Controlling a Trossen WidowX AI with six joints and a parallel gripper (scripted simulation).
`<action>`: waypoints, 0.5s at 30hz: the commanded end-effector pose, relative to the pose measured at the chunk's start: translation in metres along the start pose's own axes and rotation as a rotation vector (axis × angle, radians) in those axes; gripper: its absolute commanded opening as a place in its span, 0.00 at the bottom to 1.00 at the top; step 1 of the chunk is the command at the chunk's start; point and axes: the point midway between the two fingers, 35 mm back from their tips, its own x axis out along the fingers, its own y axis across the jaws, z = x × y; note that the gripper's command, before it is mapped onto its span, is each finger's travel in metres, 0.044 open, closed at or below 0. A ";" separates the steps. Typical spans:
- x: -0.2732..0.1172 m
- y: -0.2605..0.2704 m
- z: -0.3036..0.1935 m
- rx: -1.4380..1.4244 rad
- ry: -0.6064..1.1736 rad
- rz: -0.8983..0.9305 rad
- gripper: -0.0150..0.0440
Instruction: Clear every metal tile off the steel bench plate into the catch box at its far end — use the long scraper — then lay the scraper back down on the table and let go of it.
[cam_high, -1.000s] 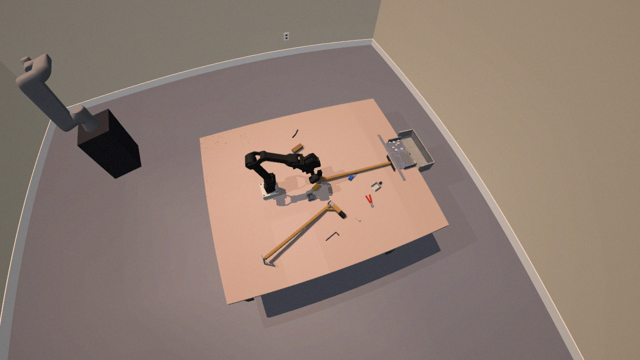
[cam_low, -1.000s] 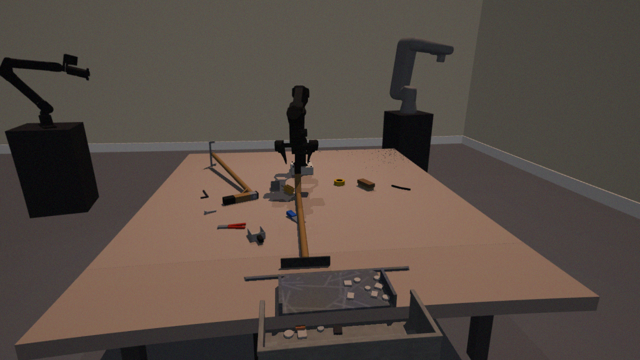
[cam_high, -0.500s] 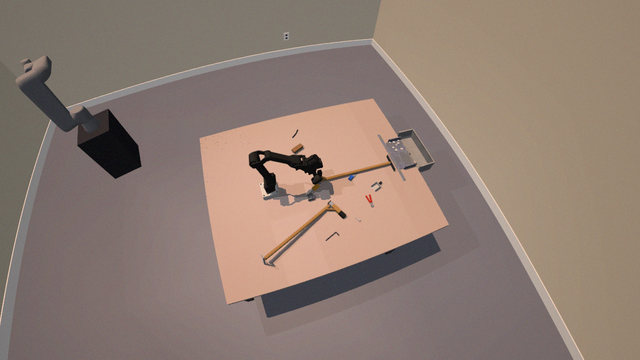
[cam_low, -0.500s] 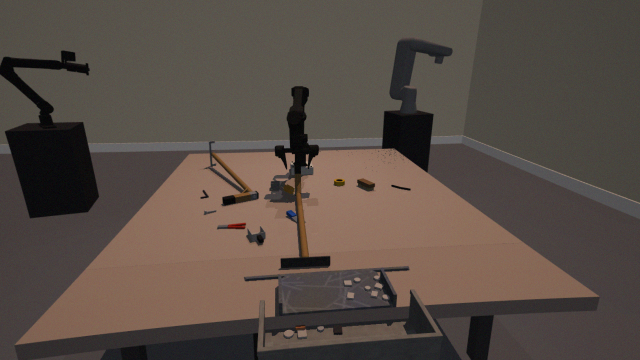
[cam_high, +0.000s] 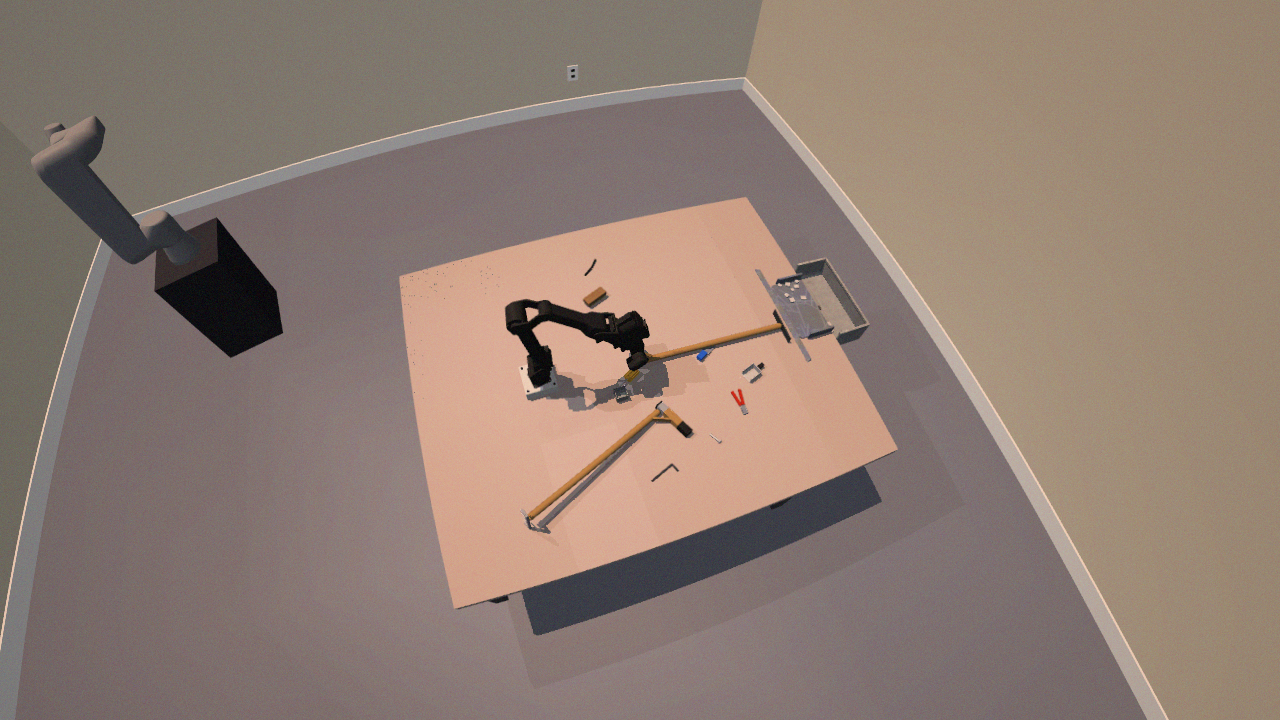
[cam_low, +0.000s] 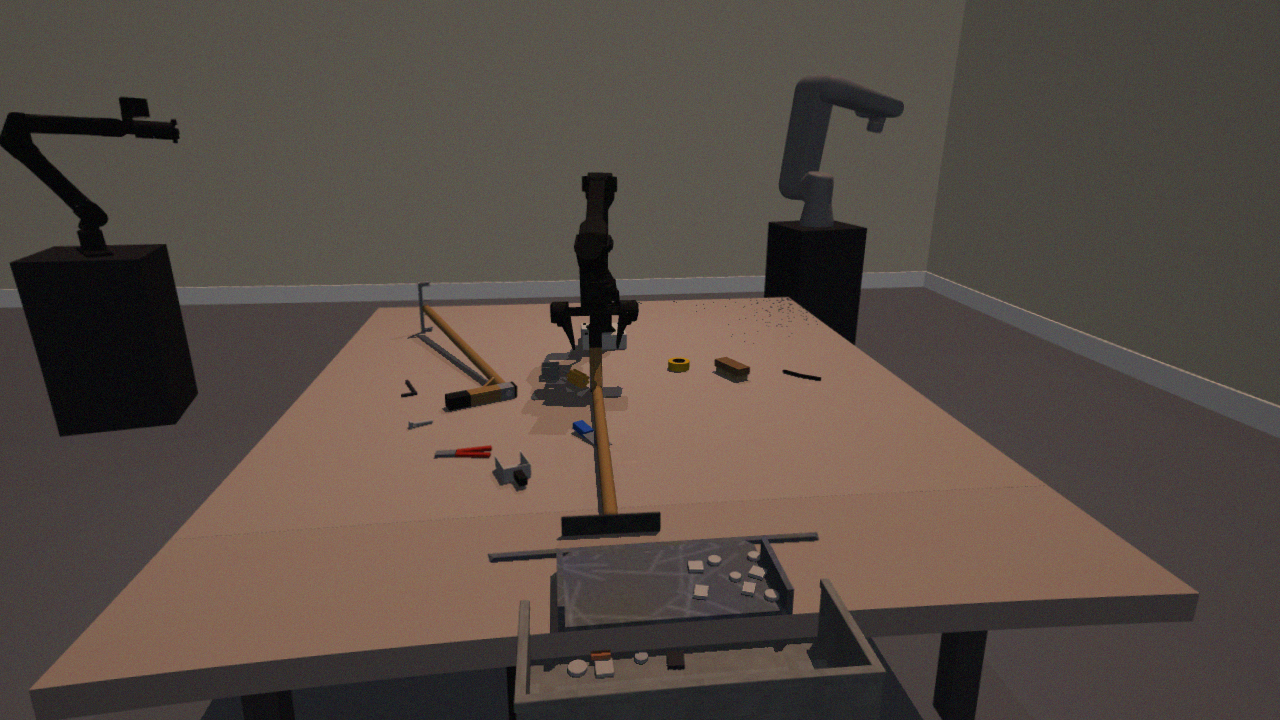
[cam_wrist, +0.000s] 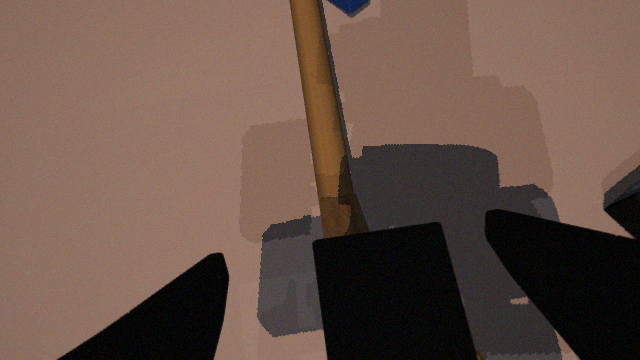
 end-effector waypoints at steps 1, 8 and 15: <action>0.007 0.000 -0.004 0.005 0.007 -0.005 1.00; 0.008 0.000 -0.001 0.000 0.000 0.000 0.87; 0.008 0.000 -0.001 0.000 0.000 0.000 0.56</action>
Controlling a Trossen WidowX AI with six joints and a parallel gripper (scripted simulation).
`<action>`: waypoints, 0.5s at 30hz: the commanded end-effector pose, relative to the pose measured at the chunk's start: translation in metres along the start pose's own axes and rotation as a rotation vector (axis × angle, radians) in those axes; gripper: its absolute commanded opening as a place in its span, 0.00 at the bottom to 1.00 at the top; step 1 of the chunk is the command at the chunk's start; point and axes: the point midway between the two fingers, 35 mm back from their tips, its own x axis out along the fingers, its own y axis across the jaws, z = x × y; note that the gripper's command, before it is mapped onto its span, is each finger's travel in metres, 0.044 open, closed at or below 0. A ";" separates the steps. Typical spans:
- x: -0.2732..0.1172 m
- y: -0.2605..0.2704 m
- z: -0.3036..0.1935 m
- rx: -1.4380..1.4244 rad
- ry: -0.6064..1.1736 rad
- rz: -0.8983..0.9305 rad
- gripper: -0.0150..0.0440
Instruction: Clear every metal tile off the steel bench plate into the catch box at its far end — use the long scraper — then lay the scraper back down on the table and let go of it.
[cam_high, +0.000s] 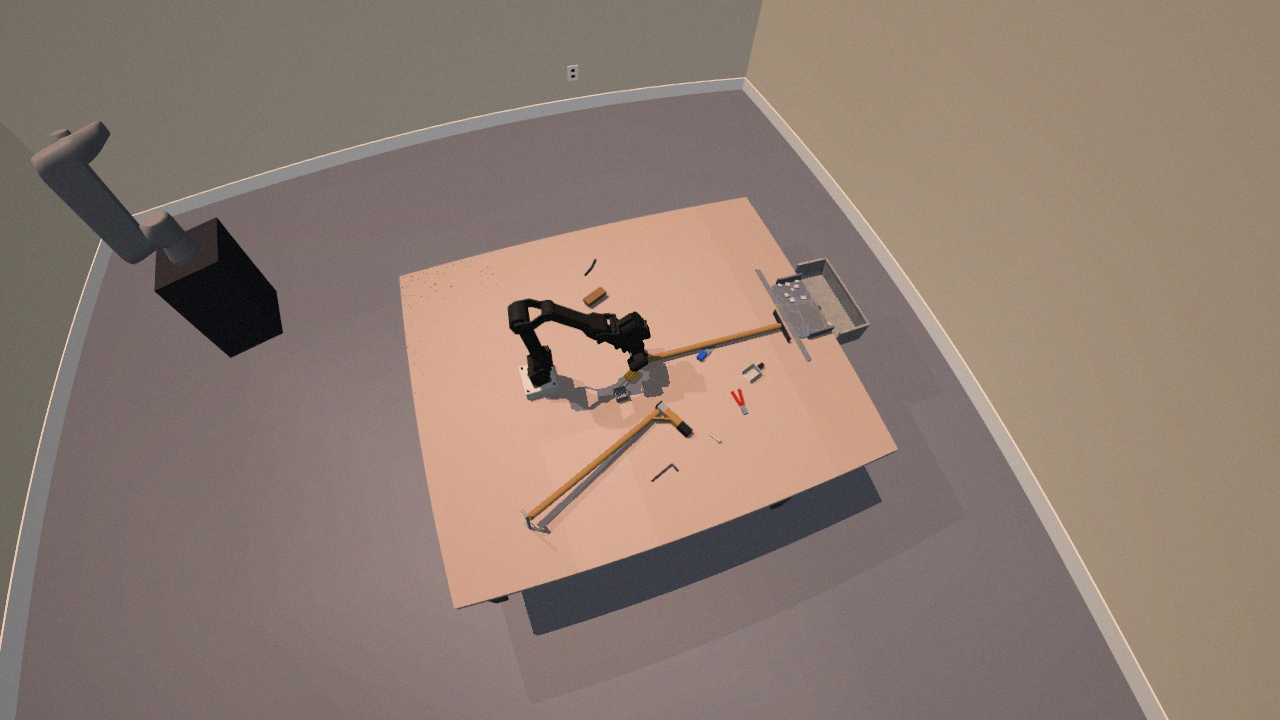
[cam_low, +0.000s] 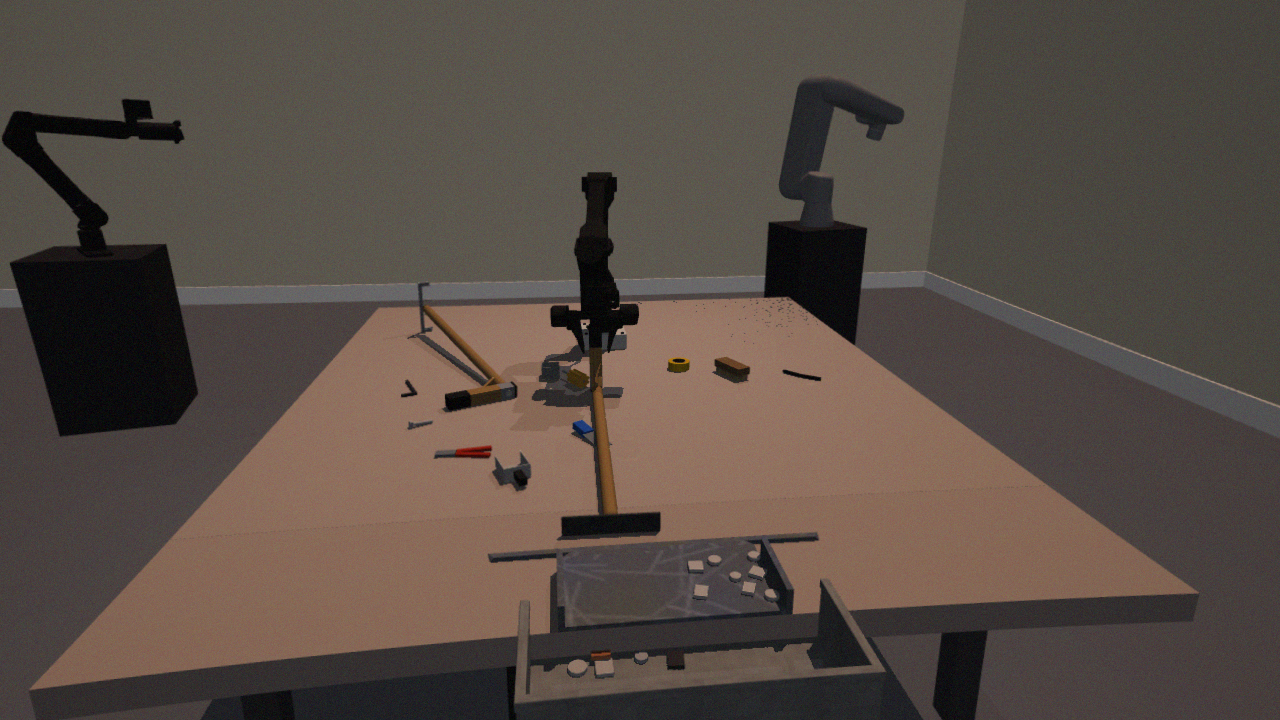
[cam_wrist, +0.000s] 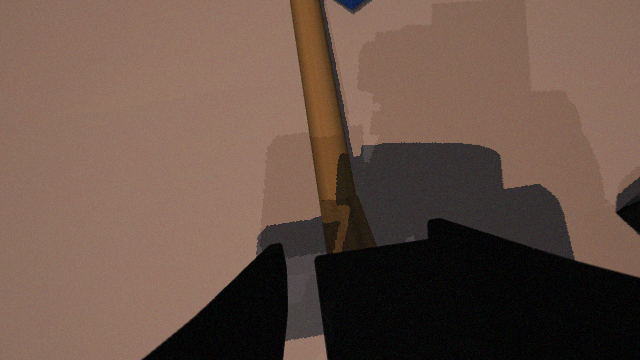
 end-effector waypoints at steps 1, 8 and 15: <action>0.000 0.000 0.000 0.000 0.000 0.000 0.51; 0.000 0.000 0.000 0.000 0.000 0.000 0.40; -0.001 0.000 0.001 0.001 0.000 0.001 0.25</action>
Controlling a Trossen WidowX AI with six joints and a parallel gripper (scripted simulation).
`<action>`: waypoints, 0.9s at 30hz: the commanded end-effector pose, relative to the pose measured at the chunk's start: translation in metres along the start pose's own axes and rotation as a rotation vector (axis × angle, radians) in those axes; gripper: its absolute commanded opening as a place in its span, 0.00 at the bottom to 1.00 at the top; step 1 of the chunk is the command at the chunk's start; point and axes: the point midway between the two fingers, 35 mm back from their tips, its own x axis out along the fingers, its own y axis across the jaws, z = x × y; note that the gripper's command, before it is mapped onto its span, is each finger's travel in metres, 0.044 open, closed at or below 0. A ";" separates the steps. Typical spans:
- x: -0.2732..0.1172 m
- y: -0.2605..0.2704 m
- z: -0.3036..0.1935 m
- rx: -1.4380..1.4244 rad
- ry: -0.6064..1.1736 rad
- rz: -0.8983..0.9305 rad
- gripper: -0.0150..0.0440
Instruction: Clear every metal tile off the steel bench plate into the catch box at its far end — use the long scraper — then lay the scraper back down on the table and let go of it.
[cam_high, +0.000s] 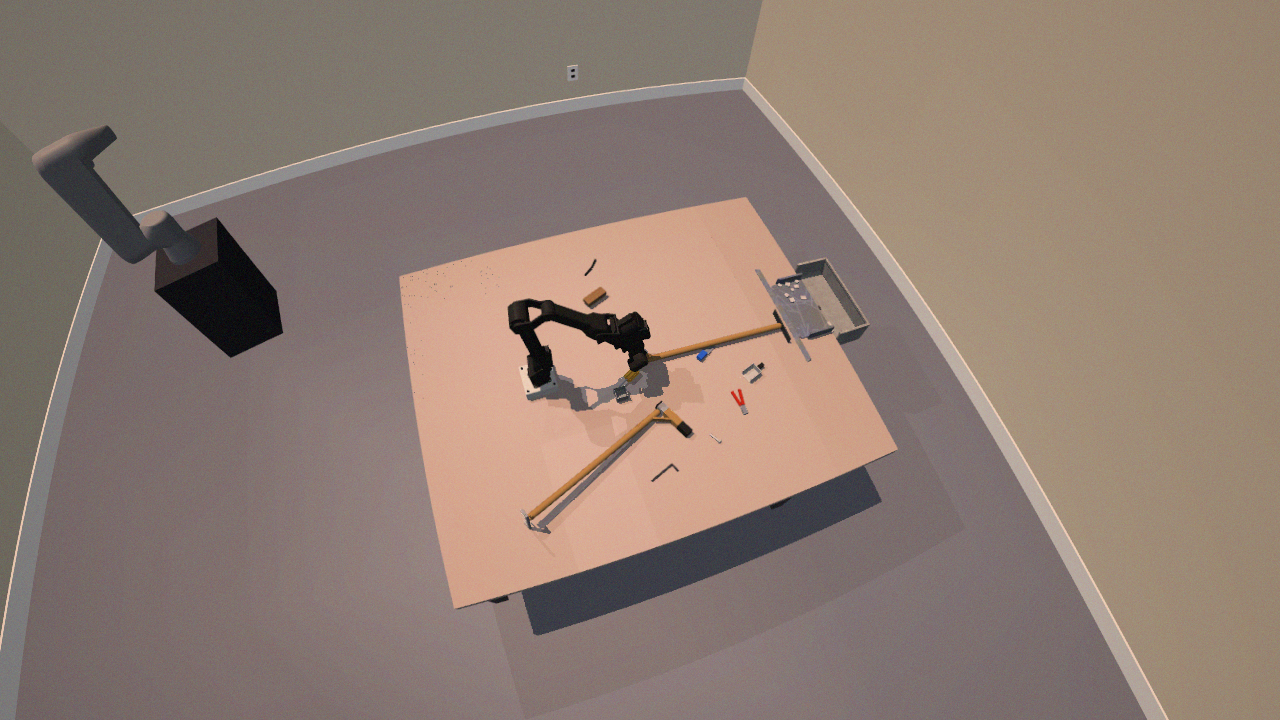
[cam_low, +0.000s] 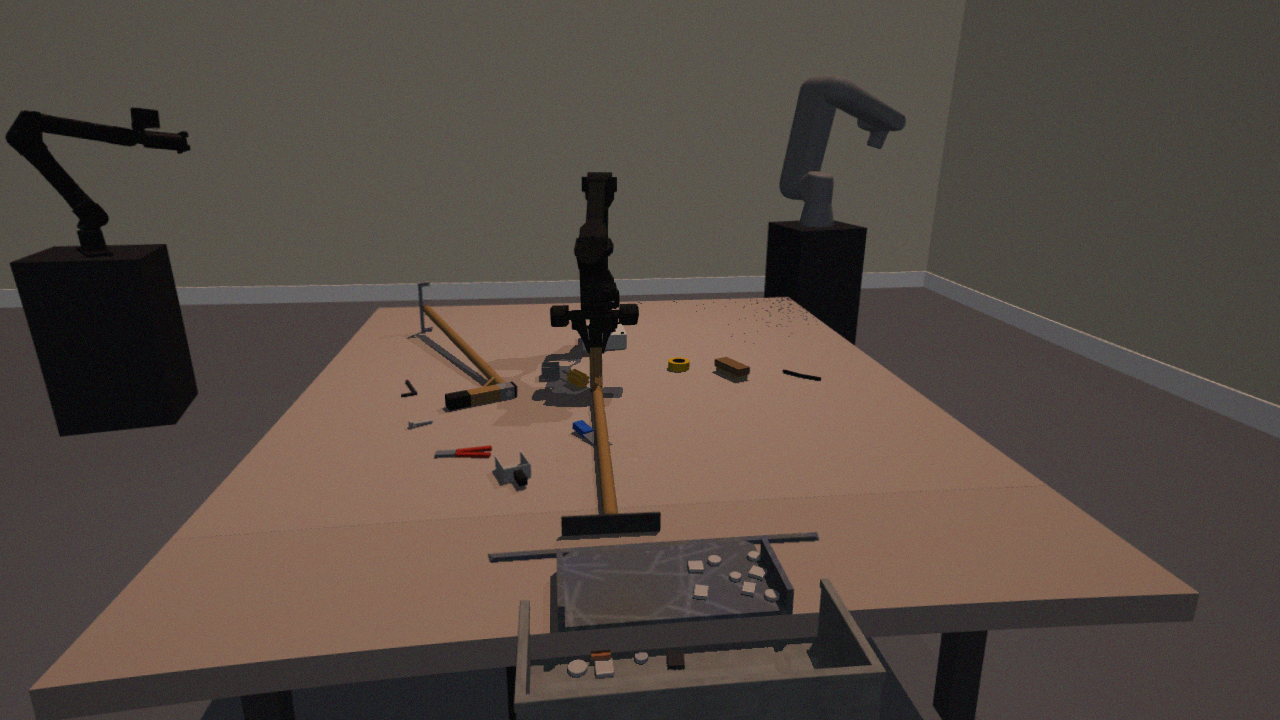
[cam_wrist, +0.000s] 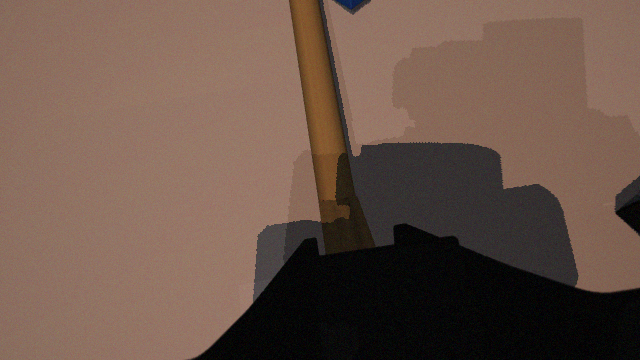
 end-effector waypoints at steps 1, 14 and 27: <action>-0.002 0.000 0.001 0.001 0.000 0.002 0.25; -0.002 0.014 0.001 -0.001 0.004 0.006 0.25; -0.003 0.031 -0.001 -0.004 0.006 0.010 0.25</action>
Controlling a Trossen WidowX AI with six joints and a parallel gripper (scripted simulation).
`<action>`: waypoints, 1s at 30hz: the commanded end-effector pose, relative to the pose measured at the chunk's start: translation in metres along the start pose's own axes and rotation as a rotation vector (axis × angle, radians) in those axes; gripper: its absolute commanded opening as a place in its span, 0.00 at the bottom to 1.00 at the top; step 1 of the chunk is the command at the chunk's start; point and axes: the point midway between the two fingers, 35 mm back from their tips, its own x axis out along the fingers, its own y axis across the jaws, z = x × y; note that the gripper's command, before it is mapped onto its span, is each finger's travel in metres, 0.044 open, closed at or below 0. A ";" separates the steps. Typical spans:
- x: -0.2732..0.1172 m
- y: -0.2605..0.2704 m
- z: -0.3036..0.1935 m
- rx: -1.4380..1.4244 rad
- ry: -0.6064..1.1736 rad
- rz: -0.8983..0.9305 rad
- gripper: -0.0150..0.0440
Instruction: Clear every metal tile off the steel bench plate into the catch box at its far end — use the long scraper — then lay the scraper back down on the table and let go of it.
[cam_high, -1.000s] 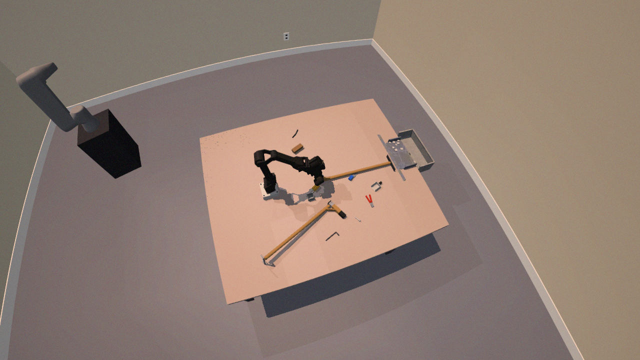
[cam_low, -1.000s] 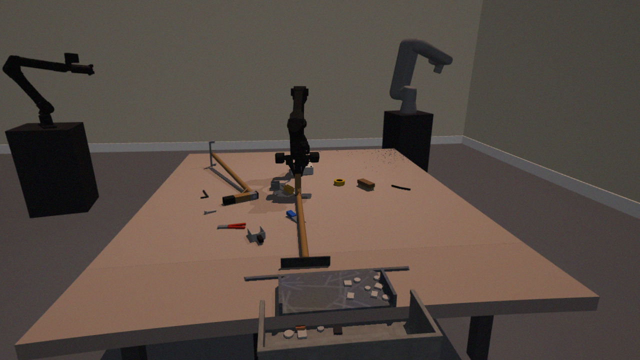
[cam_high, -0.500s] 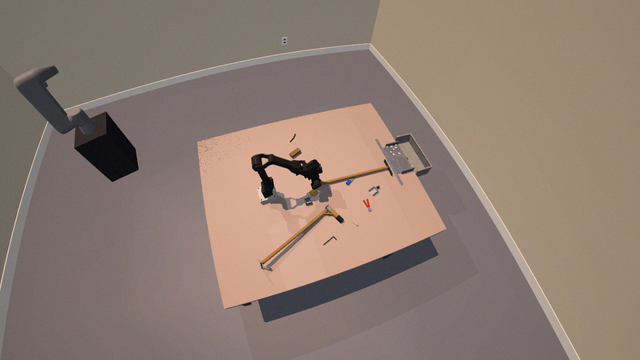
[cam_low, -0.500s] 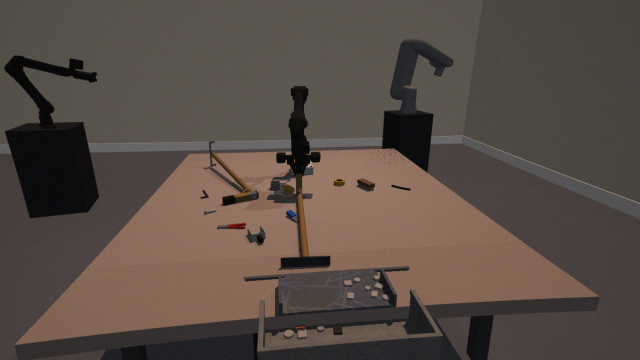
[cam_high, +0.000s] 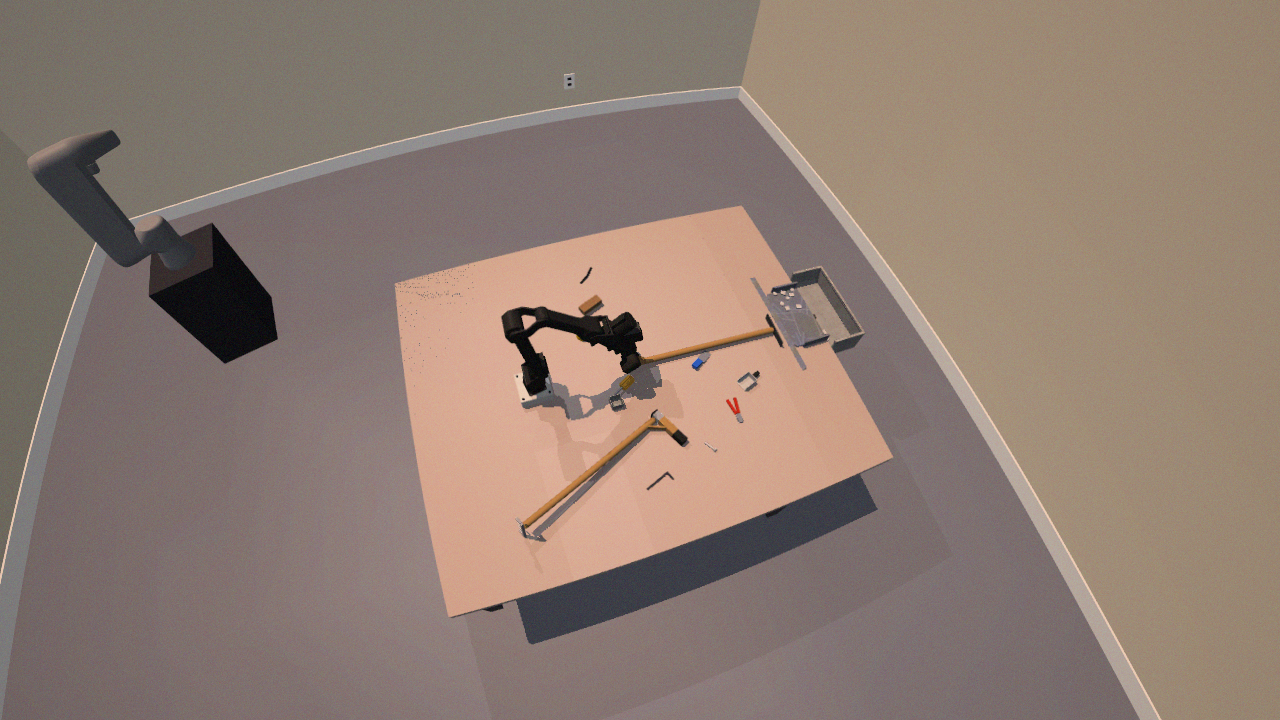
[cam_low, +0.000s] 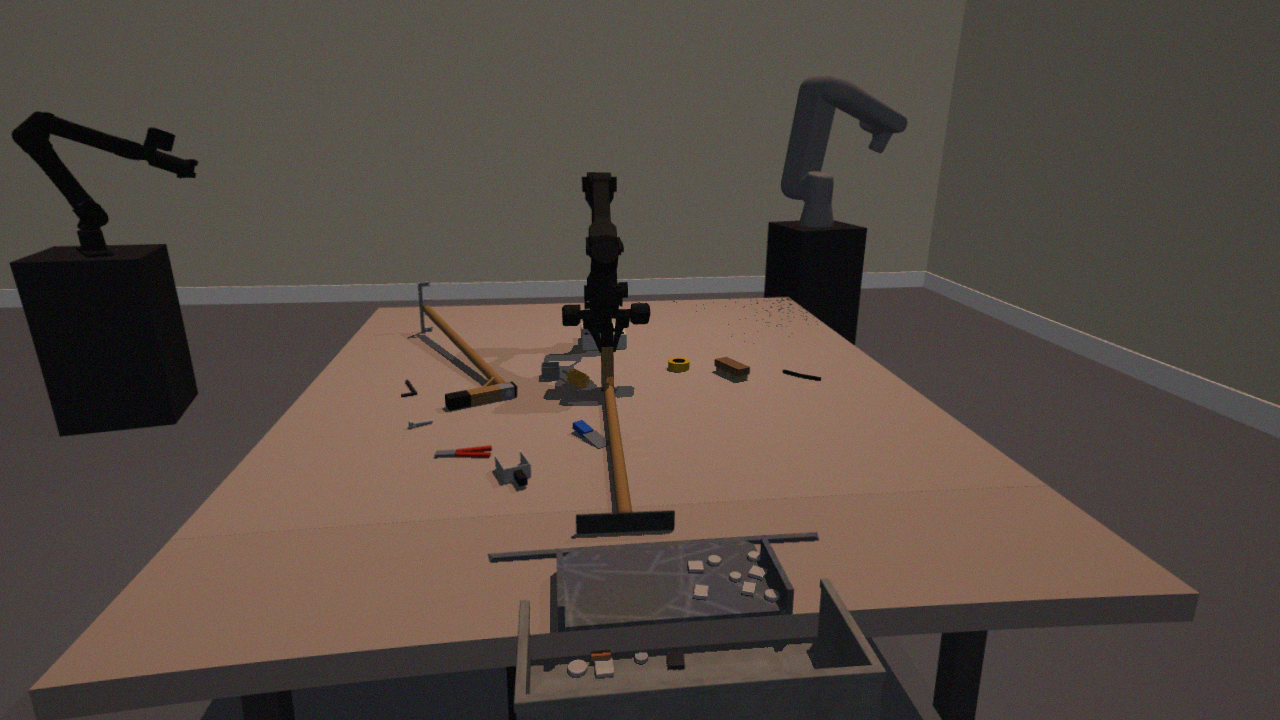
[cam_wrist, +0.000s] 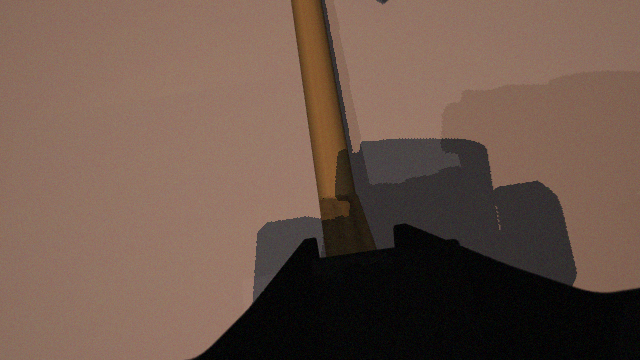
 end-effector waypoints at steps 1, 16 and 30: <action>-0.001 0.007 0.000 -0.005 -0.003 0.009 0.25; -0.003 0.027 -0.002 -0.009 -0.002 0.013 0.25; -0.006 0.045 -0.005 -0.012 -0.004 0.018 0.25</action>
